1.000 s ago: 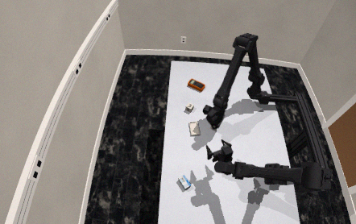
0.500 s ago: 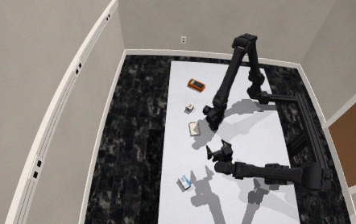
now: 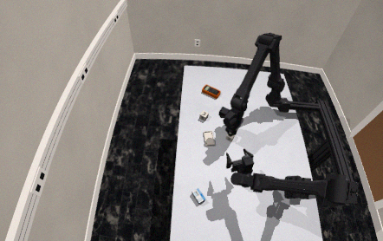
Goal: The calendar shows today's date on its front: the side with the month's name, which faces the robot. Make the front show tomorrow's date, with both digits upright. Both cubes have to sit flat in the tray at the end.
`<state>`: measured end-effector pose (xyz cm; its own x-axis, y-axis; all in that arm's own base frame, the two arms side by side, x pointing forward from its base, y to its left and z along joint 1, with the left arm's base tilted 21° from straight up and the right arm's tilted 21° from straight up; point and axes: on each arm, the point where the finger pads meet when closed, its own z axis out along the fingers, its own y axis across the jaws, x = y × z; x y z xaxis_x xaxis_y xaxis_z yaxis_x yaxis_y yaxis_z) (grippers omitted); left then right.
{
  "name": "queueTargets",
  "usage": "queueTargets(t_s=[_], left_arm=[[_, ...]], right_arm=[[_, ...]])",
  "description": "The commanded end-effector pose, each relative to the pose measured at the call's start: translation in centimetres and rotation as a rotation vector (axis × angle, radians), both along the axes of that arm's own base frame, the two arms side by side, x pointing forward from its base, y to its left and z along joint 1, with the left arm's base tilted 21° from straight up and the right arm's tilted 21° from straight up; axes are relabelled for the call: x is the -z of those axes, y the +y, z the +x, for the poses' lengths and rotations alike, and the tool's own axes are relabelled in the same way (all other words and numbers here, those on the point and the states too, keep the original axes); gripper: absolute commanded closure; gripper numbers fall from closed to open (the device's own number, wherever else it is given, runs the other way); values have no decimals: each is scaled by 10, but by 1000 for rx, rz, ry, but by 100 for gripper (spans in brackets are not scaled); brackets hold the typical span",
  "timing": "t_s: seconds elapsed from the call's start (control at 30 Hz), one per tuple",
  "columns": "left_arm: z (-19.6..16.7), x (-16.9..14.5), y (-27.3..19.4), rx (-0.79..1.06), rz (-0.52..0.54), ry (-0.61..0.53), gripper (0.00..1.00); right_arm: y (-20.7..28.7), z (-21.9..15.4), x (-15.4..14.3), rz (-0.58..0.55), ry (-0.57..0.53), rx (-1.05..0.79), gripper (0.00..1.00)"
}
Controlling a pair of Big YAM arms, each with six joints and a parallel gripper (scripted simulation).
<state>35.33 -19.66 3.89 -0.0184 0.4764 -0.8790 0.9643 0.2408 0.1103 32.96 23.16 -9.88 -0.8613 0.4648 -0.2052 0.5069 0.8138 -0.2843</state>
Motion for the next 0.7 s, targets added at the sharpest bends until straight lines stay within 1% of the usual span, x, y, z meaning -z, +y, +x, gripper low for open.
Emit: queueTargets(t_s=[0.0, 0.17, 0.2, 0.27, 0.4, 0.47, 0.67], left_arm=[[-16, -9, -9, 79, 7, -34, 0], [-1, -19, -22, 108, -18, -57, 0], [0, -19, -25, 111, -21, -58, 0], [2, -15, -27, 113, -23, -47, 0], [10, -16, -33, 103, -30, -53, 0], [10, -16, -33, 103, -30, -53, 0], [20, -17, -39, 94, -37, -61, 0]], right_arm=[[8, 19, -12, 6, 22, -93, 30], [-8, 44, -17, -7, 117, -342, 30], [-12, 48, -14, -12, 141, -381, 30], [-18, 54, -12, -16, 174, -443, 30], [-28, 68, -15, -20, 215, -556, 30], [-28, 68, -15, -20, 215, -556, 30], [-44, 87, -19, -27, 282, -735, 30]])
